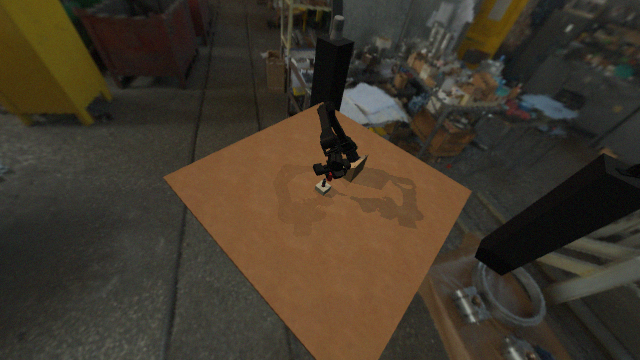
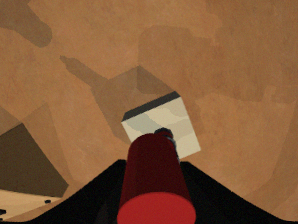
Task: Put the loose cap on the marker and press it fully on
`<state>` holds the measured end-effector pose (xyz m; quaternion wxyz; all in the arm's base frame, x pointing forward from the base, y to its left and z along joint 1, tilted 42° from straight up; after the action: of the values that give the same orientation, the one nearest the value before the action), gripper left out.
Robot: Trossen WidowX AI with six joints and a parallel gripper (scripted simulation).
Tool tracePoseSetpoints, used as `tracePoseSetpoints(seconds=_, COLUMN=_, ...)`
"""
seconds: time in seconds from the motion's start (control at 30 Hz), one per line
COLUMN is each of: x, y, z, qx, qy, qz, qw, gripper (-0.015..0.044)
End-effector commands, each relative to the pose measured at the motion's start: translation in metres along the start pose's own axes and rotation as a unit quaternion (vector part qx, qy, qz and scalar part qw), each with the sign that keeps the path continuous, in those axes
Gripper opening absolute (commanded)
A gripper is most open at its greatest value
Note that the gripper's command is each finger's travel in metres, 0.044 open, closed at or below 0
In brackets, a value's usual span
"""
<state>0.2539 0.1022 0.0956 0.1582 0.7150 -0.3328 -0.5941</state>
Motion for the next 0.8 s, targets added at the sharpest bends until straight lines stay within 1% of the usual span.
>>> tracePoseSetpoints(seconds=0.0, x=-0.008, y=0.016, z=-0.008, qx=0.002, qy=0.003, qz=-0.001, qw=1.000, gripper=0.0000)
tracePoseSetpoints(seconds=0.2, x=-0.010, y=0.022, z=-0.010, qx=0.002, qy=0.003, qz=0.000, qw=1.000, gripper=0.0000)
tracePoseSetpoints(seconds=0.77, x=0.009, y=0.022, z=-0.011, qx=0.002, qy=0.003, qz=-0.001, qw=1.000, gripper=0.0000)
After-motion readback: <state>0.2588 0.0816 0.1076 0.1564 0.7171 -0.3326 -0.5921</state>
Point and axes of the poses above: the point midway between the two fingers, 35 mm back from their tips, its own x axis out along the fingers, its own z axis across the jaws, y = z × x, the point moved 4 cm from there along -x, back along the fingers, and after that the axes turned 11 degrees about -x, right-handed, at the moved point
